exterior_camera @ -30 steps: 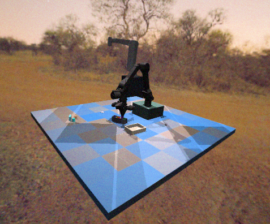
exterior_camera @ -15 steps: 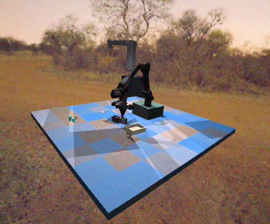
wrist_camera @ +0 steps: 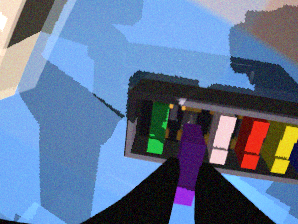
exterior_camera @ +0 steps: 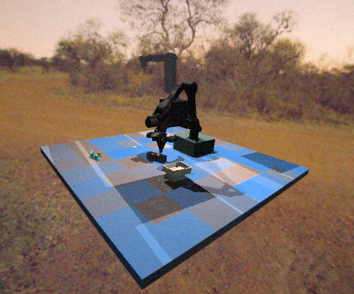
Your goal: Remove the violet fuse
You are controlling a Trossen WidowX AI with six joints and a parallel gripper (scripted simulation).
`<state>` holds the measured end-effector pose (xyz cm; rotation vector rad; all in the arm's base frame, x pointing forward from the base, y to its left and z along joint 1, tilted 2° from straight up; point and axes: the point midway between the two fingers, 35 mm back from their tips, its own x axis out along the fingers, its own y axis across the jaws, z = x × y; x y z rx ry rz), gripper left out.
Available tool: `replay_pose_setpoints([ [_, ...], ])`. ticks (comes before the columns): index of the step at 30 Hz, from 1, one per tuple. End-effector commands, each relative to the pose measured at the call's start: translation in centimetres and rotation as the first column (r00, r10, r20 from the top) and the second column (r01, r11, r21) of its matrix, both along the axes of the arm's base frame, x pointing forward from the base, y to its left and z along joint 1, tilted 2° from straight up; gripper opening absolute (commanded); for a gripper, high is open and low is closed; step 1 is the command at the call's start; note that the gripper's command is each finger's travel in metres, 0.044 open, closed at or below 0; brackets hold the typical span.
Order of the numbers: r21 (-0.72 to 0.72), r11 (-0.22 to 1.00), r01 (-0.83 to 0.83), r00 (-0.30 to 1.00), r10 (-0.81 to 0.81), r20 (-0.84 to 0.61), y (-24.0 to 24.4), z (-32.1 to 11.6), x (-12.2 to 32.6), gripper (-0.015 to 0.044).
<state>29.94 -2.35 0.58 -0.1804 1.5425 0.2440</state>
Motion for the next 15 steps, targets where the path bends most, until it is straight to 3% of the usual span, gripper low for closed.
replay_pose_setpoints([
  [1,-0.005,1.0,-0.003,1.0,0.003,0.005,-0.1,0.6,0.1,0.0],
  [15,-0.005,1.0,-0.003,1.0,0.003,0.005,0.6,2.2,0.4,0.0],
])
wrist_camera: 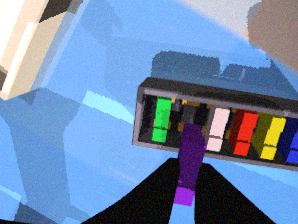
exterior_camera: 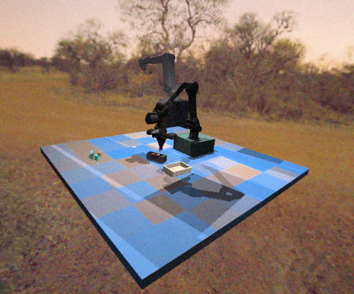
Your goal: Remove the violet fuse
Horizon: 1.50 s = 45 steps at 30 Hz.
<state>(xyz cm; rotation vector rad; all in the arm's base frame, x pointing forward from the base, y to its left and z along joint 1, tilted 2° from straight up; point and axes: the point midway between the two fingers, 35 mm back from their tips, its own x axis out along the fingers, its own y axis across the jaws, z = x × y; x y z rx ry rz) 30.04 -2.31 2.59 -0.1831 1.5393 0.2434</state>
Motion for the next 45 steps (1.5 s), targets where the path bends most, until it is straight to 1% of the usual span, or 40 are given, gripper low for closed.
replay_pose_setpoints([
  [1,-0.003,1.0,-0.002,1.0,0.002,0.002,1.0,0.2,0.5,0.0],
  [15,0.003,1.0,-0.002,1.0,0.002,0.004,8.9,0.7,2.7,0.0],
  [28,0.012,1.0,-0.002,1.0,0.002,0.004,16.8,1.0,2.7,0.0],
  [33,0.013,1.0,-0.002,1.0,0.002,0.004,17.2,1.0,2.7,0.0],
  [45,0.013,1.0,-0.002,1.0,0.002,0.004,17.4,-1.0,2.7,0.0],
])
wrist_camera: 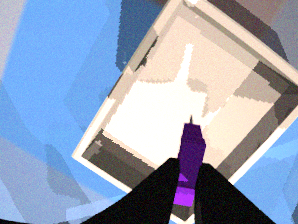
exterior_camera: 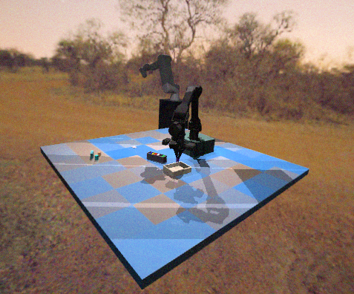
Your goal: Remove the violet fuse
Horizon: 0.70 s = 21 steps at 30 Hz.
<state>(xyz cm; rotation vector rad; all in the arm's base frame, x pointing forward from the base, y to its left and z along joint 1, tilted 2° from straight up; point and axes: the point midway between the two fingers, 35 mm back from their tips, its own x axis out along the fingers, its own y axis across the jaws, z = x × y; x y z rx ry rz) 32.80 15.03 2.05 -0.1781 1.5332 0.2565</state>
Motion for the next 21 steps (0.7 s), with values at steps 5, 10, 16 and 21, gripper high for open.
replay_pose_setpoints([
  [5,0.001,1.0,0.003,1.0,-0.003,0.0,0.1,-1.2,0.0,0.0],
  [10,0.001,1.0,0.003,1.0,-0.003,0.0,0.1,-2.0,0.0,0.0],
  [16,0.0,1.0,0.0,1.0,0.0,0.0,0.1,-2.1,0.0,0.0079],
  [21,0.0,1.0,0.0,1.0,0.0,0.0,0.1,-2.1,0.0,0.021],
])
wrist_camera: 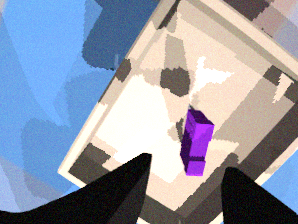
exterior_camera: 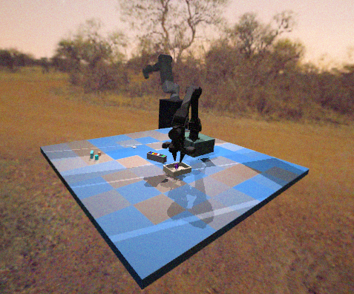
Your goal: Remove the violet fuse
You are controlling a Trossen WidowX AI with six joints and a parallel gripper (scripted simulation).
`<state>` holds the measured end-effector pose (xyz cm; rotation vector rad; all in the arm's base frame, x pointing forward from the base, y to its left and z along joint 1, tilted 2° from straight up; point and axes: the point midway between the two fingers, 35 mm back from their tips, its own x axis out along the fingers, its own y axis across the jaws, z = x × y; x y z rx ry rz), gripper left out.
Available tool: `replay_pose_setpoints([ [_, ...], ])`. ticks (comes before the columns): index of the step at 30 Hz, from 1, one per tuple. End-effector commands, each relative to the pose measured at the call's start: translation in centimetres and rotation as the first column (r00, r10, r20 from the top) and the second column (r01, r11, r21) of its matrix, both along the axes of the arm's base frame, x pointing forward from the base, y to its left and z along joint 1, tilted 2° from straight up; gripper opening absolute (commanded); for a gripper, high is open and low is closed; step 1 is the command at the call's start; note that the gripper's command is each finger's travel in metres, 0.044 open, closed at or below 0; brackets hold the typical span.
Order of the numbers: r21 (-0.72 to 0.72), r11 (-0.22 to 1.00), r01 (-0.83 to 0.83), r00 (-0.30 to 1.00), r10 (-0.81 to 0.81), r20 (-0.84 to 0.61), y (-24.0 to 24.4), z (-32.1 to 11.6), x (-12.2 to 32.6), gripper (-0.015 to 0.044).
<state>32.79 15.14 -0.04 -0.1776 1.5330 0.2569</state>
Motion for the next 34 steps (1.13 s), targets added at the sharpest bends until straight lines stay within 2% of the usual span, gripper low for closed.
replay_pose_setpoints([
  [1,-0.001,1.0,0.0,1.0,0.0,0.0,0.0,0.0,0.0,0.0236],
  [5,-0.001,1.0,0.0,1.0,0.0,0.0,0.0,0.3,0.0,0.033],
  [9,0.0,1.0,0.003,1.0,-0.003,0.0,-0.2,3.7,-0.1,0.033],
  [34,0.0,1.0,0.004,1.0,-0.004,0.0,-0.2,3.6,-0.1,0.033],
])
